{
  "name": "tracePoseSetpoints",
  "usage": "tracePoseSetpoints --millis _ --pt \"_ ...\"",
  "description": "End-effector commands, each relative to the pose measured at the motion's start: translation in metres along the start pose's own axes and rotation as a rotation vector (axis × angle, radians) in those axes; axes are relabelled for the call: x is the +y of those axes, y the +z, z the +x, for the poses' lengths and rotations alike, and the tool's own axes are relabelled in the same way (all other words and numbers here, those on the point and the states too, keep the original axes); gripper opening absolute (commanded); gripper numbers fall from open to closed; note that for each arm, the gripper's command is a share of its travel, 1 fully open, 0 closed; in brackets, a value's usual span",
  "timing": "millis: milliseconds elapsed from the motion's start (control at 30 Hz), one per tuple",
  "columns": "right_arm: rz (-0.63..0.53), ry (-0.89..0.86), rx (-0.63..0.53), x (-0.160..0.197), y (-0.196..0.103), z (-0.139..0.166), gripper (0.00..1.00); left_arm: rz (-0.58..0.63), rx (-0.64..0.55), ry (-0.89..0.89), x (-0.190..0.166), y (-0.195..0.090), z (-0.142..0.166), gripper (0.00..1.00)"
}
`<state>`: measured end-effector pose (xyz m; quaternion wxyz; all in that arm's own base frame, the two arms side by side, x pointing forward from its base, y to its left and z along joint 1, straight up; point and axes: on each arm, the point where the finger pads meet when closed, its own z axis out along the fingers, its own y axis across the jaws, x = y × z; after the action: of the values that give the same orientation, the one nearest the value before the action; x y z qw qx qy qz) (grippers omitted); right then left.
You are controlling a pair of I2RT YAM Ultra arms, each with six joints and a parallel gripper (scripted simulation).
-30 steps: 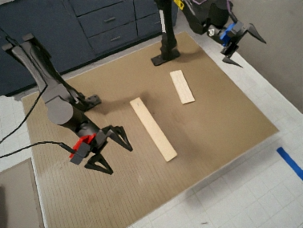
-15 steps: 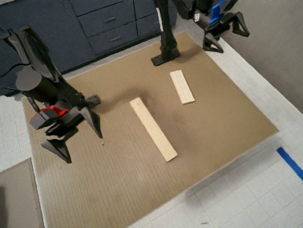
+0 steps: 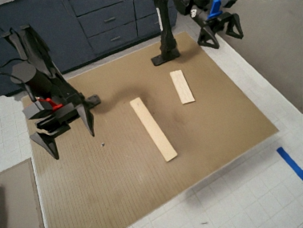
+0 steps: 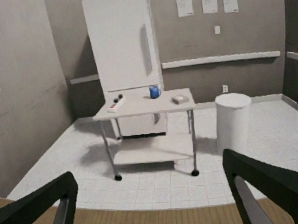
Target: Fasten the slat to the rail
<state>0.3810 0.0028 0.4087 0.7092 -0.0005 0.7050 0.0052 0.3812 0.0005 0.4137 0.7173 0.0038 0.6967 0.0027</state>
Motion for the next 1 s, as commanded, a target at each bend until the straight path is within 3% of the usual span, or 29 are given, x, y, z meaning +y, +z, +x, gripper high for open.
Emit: tracePoseSetpoints --millis 0,967 --pt "0.008 -0.007 -0.006 -0.002 0.000 -0.003 1.00 -0.004 0.022 -0.016 0.001 -0.001 0.000 1.00" --pt "0.008 -0.007 -0.006 -0.002 0.000 -0.003 1.00 0.033 0.447 0.031 -0.010 -0.013 0.134 1.00"
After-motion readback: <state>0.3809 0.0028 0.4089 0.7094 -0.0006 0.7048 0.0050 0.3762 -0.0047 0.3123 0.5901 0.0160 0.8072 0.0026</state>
